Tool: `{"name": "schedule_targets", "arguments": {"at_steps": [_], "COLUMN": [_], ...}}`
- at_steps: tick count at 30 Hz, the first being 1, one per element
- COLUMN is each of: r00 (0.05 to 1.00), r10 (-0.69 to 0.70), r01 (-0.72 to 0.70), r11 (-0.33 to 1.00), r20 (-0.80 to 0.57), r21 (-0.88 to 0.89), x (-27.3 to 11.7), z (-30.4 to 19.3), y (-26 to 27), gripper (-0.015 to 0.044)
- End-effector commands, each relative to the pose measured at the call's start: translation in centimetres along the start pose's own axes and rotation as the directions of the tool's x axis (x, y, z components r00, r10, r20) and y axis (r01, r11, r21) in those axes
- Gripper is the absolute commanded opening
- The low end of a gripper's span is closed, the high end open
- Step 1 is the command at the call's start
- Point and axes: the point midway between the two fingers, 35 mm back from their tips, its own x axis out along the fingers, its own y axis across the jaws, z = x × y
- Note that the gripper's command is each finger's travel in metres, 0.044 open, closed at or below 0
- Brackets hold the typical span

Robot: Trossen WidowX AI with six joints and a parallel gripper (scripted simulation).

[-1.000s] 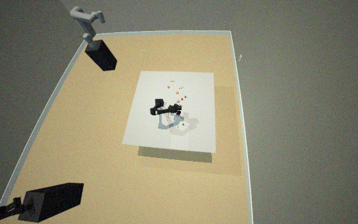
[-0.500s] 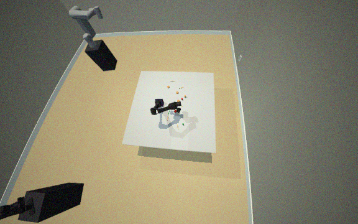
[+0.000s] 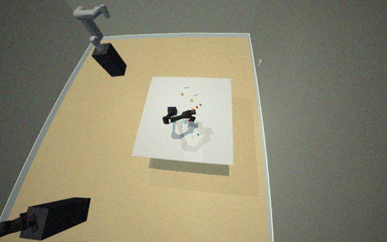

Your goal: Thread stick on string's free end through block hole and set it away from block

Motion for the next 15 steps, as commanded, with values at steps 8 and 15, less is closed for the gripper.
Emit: {"name": "schedule_targets", "arguments": {"at_steps": [8, 15], "r00": [1.0, 1.0], "r10": [0.0, 0.0], "r01": [0.0, 0.0], "r11": [1.0, 1.0], "r20": [0.0, 0.0], "r21": [0.0, 0.0], "x": [0.0, 0.0], "z": [0.0, 0.0], "y": [0.0, 0.0], "gripper": [0.006, 0.0]}}
